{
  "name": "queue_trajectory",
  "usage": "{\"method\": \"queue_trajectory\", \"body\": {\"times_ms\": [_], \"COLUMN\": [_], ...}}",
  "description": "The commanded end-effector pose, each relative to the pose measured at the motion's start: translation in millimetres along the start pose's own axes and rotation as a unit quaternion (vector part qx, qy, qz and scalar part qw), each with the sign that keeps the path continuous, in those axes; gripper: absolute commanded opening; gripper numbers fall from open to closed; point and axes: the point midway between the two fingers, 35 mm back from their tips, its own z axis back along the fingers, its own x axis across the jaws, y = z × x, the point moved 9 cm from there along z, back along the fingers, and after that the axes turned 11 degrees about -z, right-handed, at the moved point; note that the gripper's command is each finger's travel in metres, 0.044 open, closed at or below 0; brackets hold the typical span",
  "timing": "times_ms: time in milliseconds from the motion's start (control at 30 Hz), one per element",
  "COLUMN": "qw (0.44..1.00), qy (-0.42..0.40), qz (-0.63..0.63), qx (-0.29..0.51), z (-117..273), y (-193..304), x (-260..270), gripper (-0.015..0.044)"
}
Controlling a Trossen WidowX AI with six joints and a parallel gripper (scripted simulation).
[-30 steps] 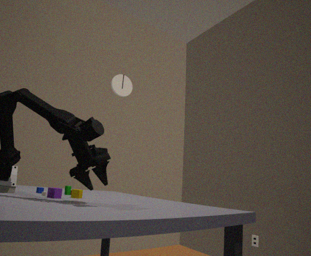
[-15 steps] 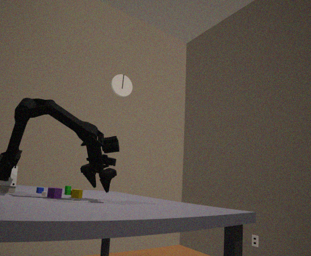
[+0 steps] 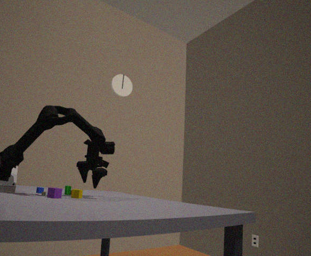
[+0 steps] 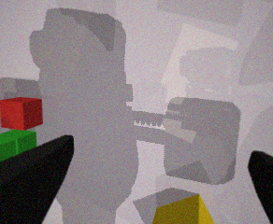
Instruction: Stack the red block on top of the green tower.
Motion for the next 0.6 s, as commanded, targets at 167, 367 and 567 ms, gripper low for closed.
{"method": "queue_trajectory", "body": {"times_ms": [167,367,567], "qw": [0.997,0.991,0.990], "qy": [0.058,0.115,0.122], "qz": [0.010,0.021,0.022], "qx": [0.050,0.062,0.061], "z": [-10,-15,-16], "y": [3,17,18], "x": [91,151,157], "gripper": [0.0440,0.0440,0.0440]}}
